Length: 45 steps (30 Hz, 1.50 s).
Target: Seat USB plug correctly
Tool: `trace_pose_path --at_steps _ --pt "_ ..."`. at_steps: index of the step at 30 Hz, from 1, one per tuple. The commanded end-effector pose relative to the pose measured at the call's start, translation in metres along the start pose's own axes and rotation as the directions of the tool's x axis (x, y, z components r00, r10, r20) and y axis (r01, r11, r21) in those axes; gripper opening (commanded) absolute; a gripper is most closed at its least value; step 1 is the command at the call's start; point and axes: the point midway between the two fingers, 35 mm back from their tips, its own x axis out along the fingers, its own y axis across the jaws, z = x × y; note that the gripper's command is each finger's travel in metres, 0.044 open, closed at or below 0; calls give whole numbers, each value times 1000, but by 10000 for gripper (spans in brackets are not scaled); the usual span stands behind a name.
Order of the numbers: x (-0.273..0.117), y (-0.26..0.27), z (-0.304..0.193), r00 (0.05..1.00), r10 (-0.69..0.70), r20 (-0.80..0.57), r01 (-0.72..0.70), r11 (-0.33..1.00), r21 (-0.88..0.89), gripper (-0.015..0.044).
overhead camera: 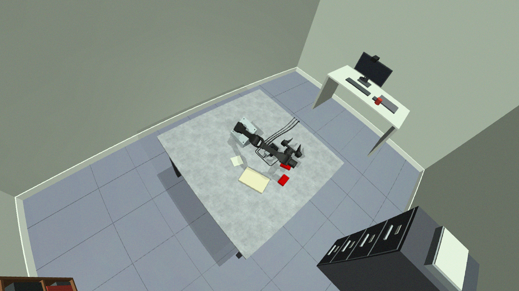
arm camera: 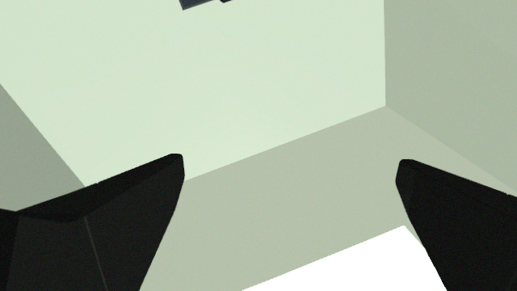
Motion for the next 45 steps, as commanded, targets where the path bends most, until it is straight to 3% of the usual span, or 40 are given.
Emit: trace_pose_path --at_steps 1,6,9,12,17,21,28,36,39,45 --pt "1 -1 1 1000 0 10 0 1000 -15 426" --pt "23 -21 32 959 -9 282 127 907 -402 440" --pt "31 -37 54 887 -11 462 319 738 -595 440" --pt "32 -53 75 781 -7 624 546 493 -677 440" --pt "23 -81 104 541 20 841 841 -20 -541 440" --pt "8 -100 120 329 64 942 898 -330 -292 440" --pt "-13 -116 130 89 135 987 742 -670 25 440" --pt "-37 -130 131 -154 228 961 339 -902 268 440" --pt "-41 -132 130 -197 247 949 187 -941 283 440" --pt "-42 -133 130 -201 249 948 175 -943 284 440"
